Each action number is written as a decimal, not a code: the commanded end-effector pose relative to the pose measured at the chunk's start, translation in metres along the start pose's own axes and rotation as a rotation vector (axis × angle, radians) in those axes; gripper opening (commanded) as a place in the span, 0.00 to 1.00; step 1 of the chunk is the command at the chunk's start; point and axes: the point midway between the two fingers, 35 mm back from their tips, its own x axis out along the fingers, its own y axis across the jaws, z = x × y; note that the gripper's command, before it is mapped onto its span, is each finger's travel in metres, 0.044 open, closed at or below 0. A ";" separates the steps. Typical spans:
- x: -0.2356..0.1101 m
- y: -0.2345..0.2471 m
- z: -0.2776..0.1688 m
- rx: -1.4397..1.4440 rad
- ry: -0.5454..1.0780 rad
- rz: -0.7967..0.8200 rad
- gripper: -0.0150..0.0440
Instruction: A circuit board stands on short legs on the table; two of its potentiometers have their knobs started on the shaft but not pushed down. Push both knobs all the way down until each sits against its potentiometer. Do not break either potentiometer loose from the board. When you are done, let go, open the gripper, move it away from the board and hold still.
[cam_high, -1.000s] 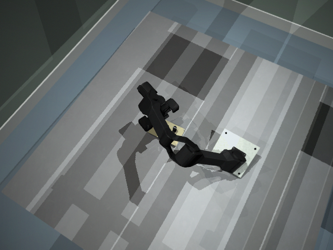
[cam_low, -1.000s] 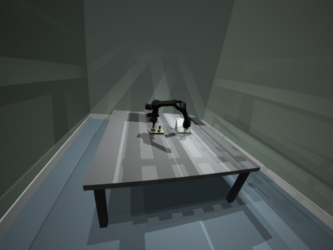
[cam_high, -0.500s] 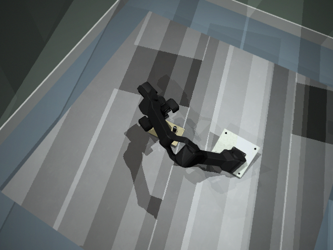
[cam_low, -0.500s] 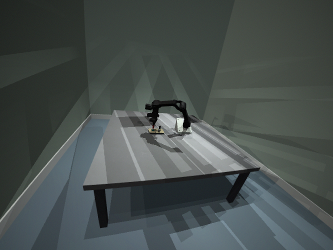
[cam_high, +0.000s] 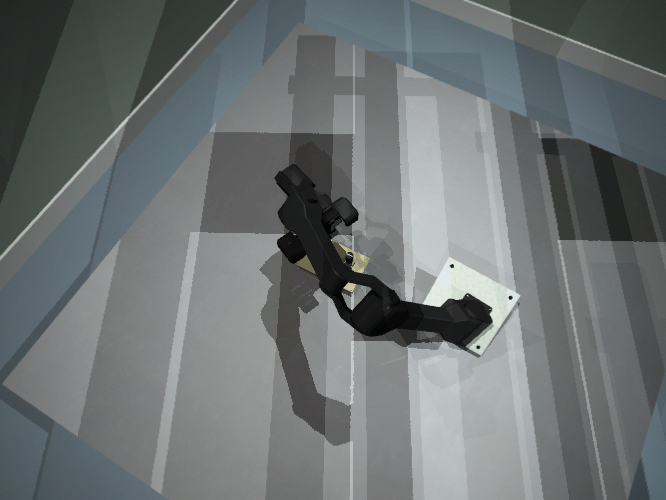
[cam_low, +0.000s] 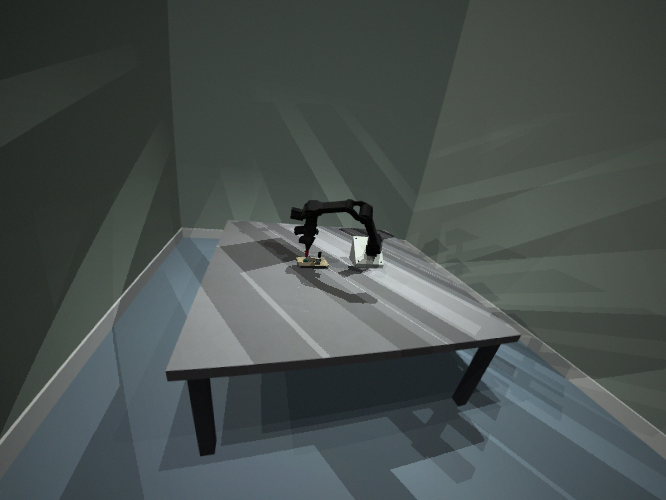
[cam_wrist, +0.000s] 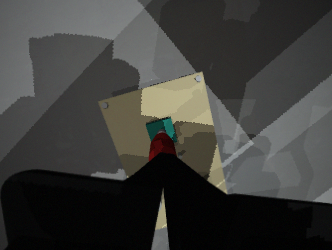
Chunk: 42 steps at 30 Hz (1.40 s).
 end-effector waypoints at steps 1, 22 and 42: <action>0.008 0.004 0.000 -0.011 0.009 0.004 0.25; 0.016 0.004 0.000 -0.011 0.009 0.004 0.25; 0.019 0.004 0.000 -0.011 0.009 0.004 0.25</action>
